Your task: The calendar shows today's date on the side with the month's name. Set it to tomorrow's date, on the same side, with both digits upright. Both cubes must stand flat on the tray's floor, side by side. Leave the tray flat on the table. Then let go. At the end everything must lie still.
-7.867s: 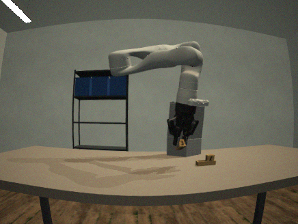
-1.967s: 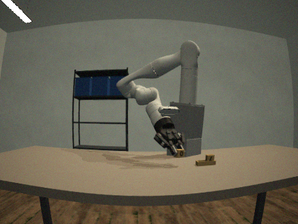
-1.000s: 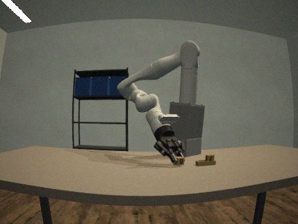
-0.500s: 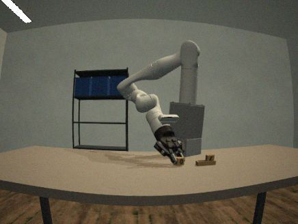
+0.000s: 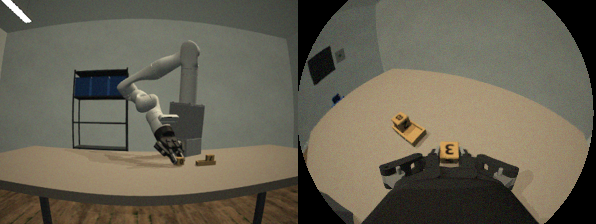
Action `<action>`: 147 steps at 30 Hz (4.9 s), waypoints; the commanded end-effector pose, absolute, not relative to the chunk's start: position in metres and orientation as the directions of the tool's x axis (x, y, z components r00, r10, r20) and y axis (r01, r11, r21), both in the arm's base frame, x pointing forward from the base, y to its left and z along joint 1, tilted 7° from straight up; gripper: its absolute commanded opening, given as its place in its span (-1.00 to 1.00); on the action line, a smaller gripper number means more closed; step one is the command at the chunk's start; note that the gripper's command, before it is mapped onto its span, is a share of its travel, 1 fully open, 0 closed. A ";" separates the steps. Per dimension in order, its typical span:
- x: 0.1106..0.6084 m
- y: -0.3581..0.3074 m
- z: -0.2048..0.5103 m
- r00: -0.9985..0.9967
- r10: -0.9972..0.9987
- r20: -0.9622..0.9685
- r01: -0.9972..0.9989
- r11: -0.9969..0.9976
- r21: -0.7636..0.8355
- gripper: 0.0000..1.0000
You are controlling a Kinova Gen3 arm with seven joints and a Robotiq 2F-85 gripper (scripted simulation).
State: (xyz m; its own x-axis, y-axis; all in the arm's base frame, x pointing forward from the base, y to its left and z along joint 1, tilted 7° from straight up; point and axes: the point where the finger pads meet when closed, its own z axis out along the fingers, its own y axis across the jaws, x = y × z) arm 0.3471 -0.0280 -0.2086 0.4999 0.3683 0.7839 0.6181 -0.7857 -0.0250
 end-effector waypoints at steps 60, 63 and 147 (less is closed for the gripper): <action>0.348 -0.028 -0.213 0.499 0.369 0.784 0.618 -0.786 -0.024 -0.47; 0.348 -0.028 -0.213 0.499 0.369 0.784 0.618 -0.786 -0.024 -0.47; 0.344 -0.032 -0.166 0.499 0.369 0.784 0.618 -0.786 -0.024 0.34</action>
State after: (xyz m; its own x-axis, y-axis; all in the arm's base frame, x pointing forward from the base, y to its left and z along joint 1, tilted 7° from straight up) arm 0.3452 -0.0298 -0.1731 0.5041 0.3614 0.7844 0.6152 -0.7877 -0.0324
